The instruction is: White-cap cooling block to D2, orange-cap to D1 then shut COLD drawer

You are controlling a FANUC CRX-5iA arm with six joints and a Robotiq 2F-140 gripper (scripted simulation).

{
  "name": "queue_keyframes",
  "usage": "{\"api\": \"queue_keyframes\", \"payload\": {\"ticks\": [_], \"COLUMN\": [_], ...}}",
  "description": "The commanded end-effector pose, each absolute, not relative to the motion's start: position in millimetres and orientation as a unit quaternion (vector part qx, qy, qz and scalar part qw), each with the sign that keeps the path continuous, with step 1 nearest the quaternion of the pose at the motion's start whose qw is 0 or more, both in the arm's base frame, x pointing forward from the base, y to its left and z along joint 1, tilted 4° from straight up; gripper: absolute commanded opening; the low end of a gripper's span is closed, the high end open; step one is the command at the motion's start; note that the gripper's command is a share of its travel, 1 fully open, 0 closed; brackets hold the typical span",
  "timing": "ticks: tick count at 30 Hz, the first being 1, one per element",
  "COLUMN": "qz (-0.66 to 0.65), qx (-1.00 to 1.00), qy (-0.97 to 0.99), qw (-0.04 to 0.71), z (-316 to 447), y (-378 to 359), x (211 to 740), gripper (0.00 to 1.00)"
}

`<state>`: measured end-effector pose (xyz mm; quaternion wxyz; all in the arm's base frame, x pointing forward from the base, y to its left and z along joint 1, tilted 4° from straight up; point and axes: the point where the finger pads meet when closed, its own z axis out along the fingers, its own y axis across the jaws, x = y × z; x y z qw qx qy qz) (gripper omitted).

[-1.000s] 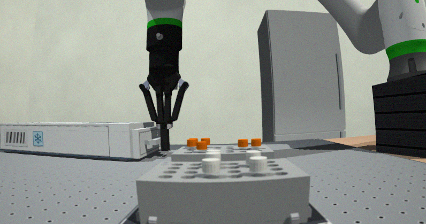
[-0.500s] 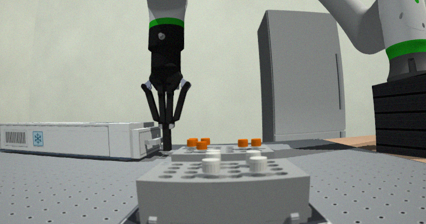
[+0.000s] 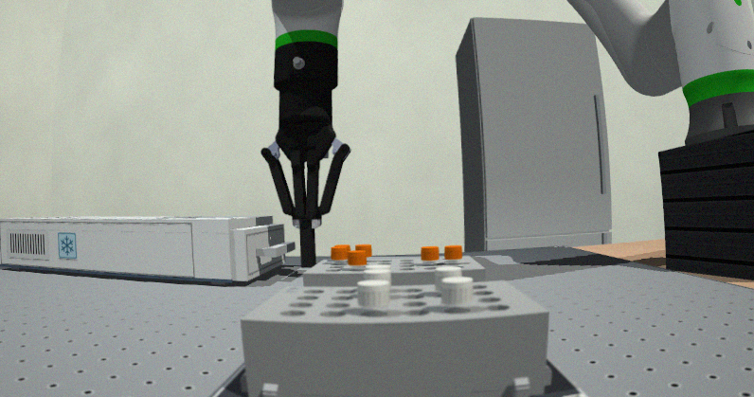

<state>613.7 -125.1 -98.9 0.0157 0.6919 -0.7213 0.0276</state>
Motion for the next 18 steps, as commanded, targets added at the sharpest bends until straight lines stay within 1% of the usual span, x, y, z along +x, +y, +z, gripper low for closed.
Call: {"api": "queue_keyframes", "payload": {"ticks": [1,18], "qz": [0.028,0.028], "qx": [0.692,0.692], "qy": [-0.721,-0.721], "qw": [0.015,0.015], "z": [-98,-98], "y": [-125,-124], "x": [610,593], "gripper": [0.1,0.1]}}
